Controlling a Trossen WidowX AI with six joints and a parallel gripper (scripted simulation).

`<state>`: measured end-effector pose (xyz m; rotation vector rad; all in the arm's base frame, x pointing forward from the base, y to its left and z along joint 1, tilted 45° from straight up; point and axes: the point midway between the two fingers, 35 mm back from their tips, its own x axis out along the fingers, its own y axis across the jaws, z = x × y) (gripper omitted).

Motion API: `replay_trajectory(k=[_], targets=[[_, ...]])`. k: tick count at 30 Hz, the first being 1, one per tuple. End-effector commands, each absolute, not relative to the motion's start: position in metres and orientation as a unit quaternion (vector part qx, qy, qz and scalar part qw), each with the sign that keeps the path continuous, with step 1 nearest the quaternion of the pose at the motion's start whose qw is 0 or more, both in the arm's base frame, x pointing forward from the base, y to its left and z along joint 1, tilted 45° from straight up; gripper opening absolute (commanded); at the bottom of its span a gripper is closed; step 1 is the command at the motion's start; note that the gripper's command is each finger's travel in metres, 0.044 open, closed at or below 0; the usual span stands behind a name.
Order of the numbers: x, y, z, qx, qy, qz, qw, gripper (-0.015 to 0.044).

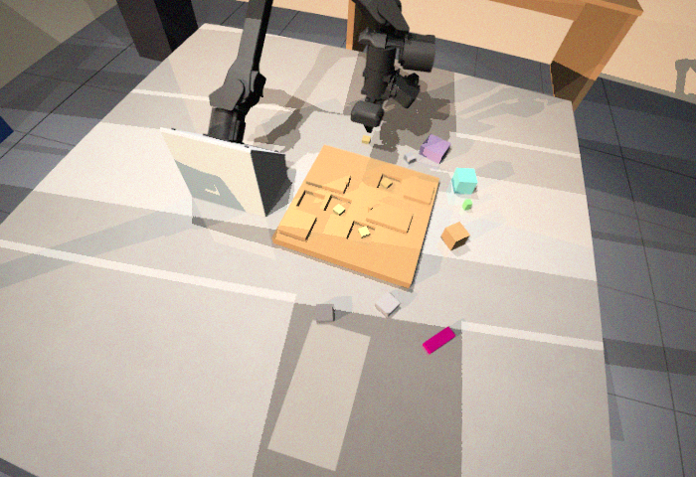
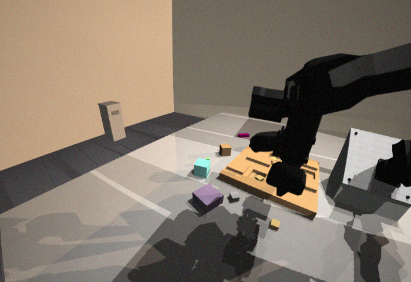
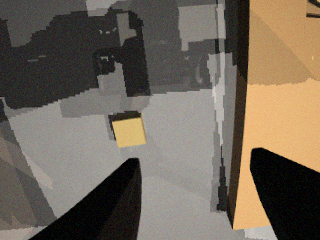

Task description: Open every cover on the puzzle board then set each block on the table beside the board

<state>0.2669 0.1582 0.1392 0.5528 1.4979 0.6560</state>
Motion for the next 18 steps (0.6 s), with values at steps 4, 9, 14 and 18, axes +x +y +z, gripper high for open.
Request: replay_trajectory(k=[4, 9, 14, 18], targets=[[0.28, 0.128, 0.106, 0.264, 0.676, 0.252, 0.641, 0.002], [0.285, 0.108, 0.086, 0.279, 0.684, 0.231, 0.634, 0.0], [0.289, 0.088, 0.066, 0.296, 0.691, 0.211, 0.625, 0.0], [0.289, 0.071, 0.051, 0.31, 0.696, 0.196, 0.618, 0.0]])
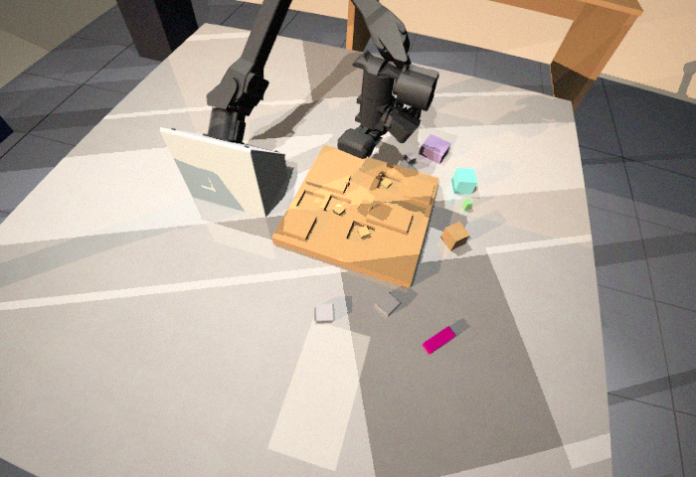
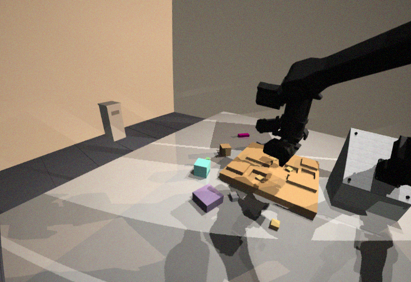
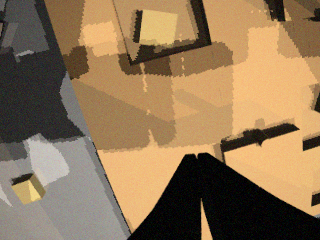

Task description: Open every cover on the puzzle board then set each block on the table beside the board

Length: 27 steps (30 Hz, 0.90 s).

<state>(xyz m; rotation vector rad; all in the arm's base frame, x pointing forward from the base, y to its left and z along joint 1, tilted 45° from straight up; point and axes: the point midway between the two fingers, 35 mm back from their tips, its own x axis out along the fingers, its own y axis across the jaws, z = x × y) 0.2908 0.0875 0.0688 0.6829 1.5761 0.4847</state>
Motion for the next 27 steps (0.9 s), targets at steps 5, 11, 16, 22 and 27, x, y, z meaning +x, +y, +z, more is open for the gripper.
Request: replay_trajectory(k=[5, 11, 16, 22, 27], targets=[[0.287, 0.05, 0.031, 0.329, 0.702, 0.177, 0.607, 0.0], [0.282, 0.03, 0.011, 0.355, 0.707, 0.155, 0.591, 0.0], [0.28, 0.022, 0.003, 0.477, 0.724, -0.002, 0.498, 0.0], [0.277, 0.014, -0.005, 0.559, 0.713, -0.129, 0.403, 0.0], [0.274, 0.009, -0.01, 0.462, 0.724, 0.029, 0.512, 0.0]])
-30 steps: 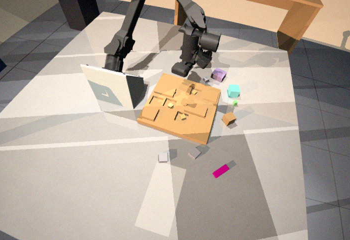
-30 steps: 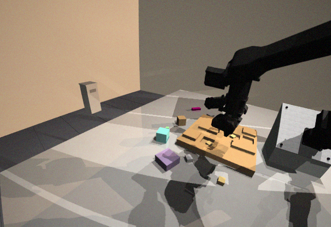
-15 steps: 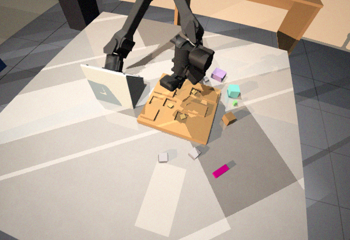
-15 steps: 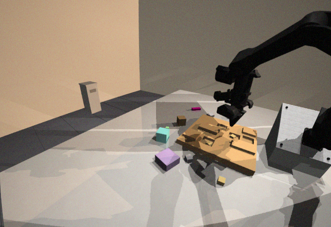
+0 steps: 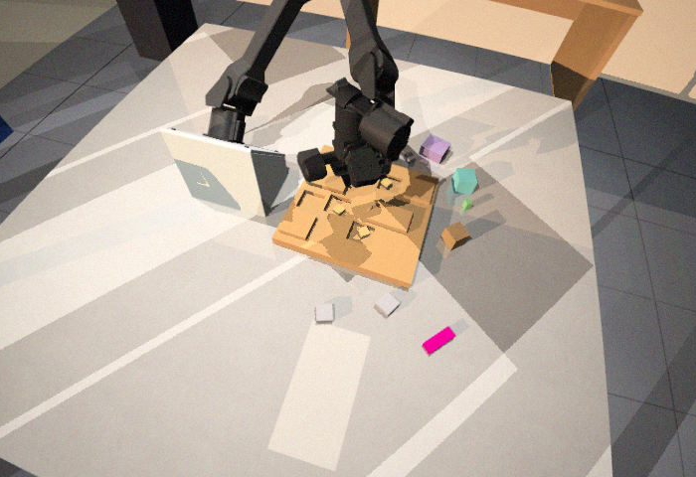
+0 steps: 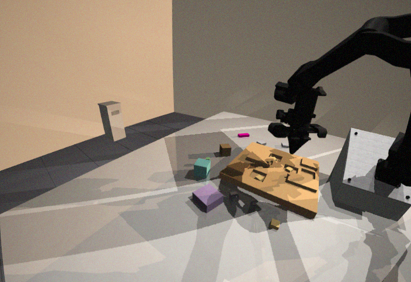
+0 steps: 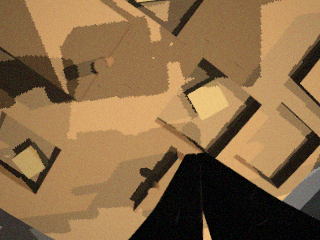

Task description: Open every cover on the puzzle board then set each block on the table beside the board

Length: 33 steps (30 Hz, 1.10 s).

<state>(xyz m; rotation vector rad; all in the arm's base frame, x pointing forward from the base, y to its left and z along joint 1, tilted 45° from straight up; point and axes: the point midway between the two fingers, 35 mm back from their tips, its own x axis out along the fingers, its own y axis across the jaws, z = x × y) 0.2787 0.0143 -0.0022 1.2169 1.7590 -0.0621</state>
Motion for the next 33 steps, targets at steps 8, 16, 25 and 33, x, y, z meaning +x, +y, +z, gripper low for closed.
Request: replay_trajectory(k=[8, 16, 25, 33], targets=[[0.271, 0.006, -0.014, 0.378, 0.71, 0.142, 0.577, 0.0], [0.271, 0.006, -0.014, 0.378, 0.71, 0.142, 0.577, 0.0], [0.27, 0.029, -0.038, 0.378, 0.71, 0.142, 0.577, 0.0], [0.267, 0.04, -0.05, 0.379, 0.71, 0.143, 0.576, 0.0]])
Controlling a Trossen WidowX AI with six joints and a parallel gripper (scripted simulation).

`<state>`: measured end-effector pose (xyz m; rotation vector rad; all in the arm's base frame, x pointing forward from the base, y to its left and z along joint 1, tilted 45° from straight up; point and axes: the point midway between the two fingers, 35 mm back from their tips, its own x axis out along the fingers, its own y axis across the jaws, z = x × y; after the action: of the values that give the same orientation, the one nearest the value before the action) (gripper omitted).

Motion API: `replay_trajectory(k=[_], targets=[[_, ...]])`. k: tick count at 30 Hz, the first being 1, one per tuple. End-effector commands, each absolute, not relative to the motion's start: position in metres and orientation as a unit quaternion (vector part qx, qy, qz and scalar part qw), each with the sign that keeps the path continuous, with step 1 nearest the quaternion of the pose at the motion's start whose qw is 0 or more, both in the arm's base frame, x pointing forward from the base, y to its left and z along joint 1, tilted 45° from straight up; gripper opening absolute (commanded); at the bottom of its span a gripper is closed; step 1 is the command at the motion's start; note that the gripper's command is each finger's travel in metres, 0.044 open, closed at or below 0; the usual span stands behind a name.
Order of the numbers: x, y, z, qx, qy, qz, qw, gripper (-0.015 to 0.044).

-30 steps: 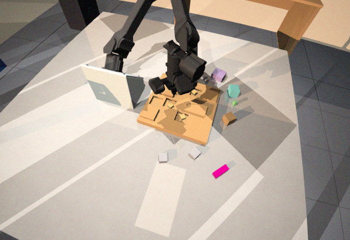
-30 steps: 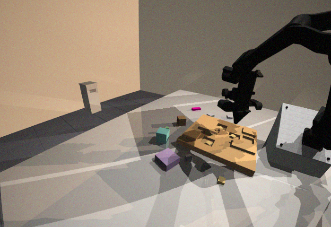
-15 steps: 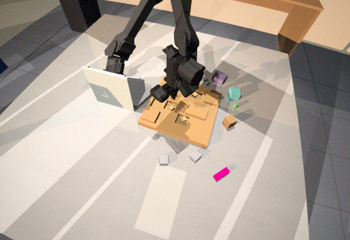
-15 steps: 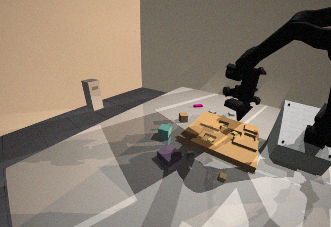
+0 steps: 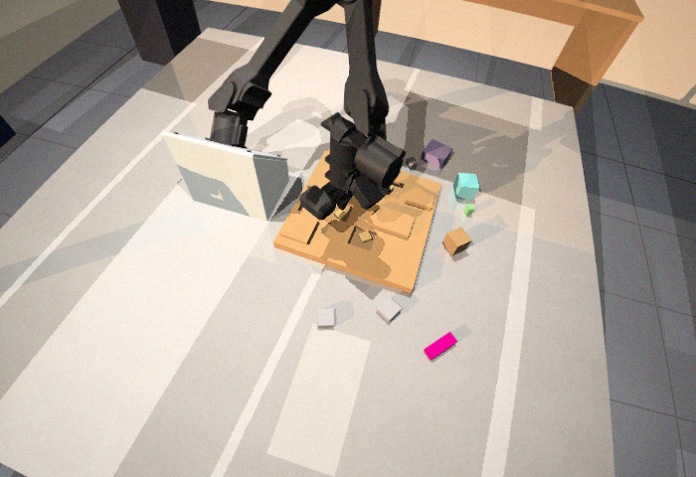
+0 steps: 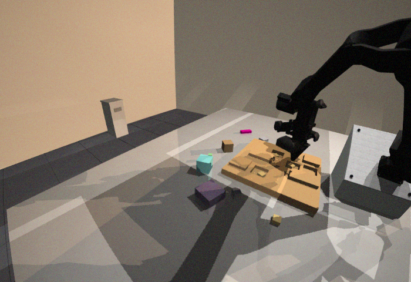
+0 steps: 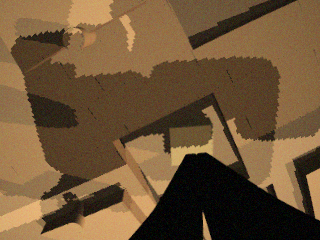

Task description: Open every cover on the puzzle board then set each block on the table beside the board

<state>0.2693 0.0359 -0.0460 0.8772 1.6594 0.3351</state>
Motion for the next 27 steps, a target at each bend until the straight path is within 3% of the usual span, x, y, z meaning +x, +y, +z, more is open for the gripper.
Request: replay_trajectory(k=[1, 27], targets=[[0.267, 0.04, -0.05, 0.379, 0.71, 0.143, 0.576, 0.0], [0.264, 0.052, -0.058, 0.379, 0.71, 0.143, 0.576, 0.0]])
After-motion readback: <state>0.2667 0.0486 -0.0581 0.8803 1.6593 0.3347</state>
